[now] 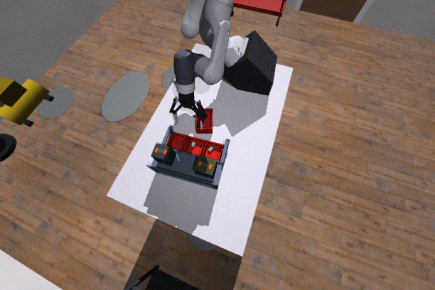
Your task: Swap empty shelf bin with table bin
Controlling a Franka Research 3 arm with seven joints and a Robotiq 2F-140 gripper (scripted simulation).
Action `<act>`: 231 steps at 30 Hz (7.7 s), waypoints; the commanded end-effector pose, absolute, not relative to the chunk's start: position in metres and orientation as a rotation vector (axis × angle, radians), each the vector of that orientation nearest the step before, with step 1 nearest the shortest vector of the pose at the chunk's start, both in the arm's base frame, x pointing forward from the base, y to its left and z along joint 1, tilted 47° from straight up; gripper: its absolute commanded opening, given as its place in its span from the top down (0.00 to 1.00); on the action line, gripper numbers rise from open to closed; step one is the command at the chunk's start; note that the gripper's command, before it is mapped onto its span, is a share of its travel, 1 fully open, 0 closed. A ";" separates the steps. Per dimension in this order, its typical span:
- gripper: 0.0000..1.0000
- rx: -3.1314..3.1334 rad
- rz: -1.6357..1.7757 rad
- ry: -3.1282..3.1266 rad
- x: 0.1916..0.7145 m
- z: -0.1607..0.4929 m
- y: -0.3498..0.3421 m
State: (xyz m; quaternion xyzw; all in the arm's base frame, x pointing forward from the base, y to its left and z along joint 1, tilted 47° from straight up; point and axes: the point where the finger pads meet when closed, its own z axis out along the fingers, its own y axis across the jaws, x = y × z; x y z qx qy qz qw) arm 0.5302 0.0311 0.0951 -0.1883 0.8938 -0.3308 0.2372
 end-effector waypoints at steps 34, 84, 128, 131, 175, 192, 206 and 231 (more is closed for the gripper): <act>1.00 -0.512 -0.903 2.446 0.531 0.095 0.033; 1.00 -0.332 -1.174 2.756 0.531 0.095 0.034; 1.00 -0.698 -1.243 2.801 0.386 0.022 0.042; 1.00 -0.698 -1.243 2.801 0.385 0.022 0.042; 0.85 -0.698 -1.243 2.801 0.385 0.022 0.042; 0.85 -0.698 -1.243 2.801 0.386 0.022 0.041; 0.85 -0.697 -1.243 2.801 0.388 0.013 0.032; 0.85 -0.697 -1.243 2.801 0.396 -0.018 0.001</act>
